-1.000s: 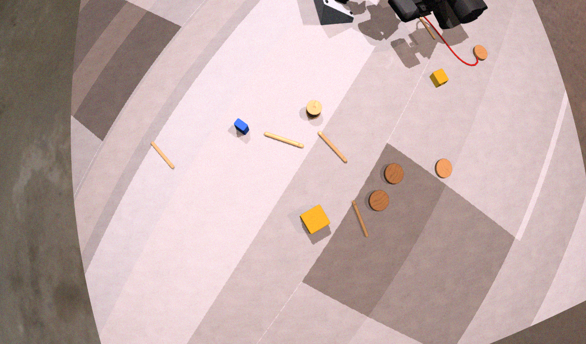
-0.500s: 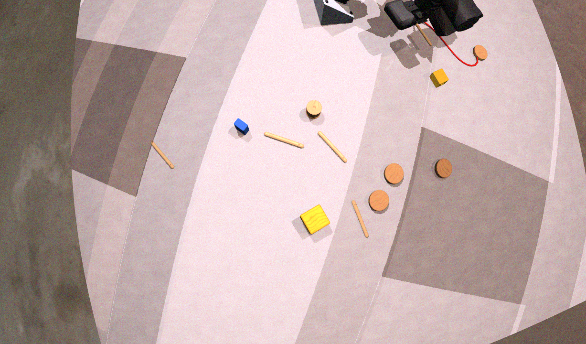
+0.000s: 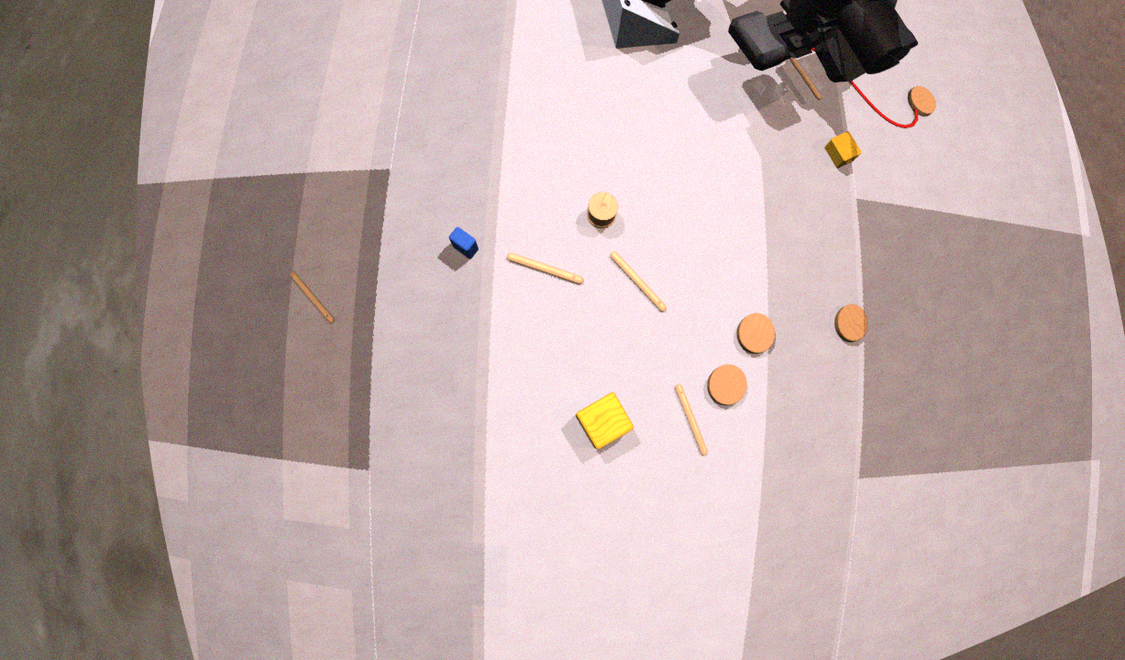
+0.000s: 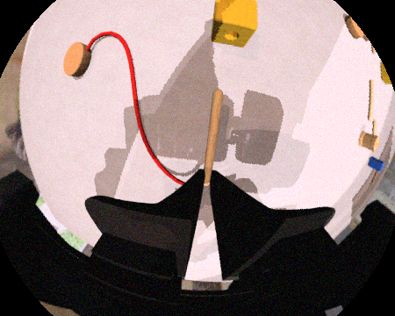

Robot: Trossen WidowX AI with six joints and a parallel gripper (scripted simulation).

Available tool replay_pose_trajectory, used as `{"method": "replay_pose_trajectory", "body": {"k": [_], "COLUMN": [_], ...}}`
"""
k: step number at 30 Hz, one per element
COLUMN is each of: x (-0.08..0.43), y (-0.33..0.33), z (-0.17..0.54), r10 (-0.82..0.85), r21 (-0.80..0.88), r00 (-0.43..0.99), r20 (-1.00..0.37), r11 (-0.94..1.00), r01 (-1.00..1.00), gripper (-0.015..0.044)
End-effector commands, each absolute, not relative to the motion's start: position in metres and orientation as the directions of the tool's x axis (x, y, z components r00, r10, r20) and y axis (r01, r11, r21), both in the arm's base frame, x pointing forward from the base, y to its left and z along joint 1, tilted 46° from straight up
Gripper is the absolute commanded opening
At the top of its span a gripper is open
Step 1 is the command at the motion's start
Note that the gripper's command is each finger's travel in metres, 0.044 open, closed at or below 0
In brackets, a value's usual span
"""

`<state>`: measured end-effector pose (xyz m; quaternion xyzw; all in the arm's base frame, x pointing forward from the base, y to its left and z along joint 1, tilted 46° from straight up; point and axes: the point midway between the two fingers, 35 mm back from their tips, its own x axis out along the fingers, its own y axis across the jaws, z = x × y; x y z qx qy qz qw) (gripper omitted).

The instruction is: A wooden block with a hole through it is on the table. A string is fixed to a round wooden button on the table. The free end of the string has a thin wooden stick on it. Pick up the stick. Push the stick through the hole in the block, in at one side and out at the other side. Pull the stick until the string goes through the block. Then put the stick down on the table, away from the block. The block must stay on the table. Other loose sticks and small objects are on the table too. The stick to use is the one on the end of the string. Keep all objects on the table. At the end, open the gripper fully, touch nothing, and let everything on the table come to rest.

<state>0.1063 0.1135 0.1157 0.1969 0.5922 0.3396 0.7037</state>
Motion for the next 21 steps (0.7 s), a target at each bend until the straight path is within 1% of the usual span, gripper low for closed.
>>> {"method": "replay_pose_trajectory", "body": {"k": [1, 21], "x": [0.108, 0.123], "y": [0.114, 0.116], "z": [0.110, 0.110], "r10": [0.713, 0.713], "r21": [0.683, 0.683], "r00": [0.065, 0.064], "r20": [-0.698, -0.698], "r11": [0.691, 0.691], "r01": [-0.237, -0.238], "gripper": [0.0000, 0.0000]}}
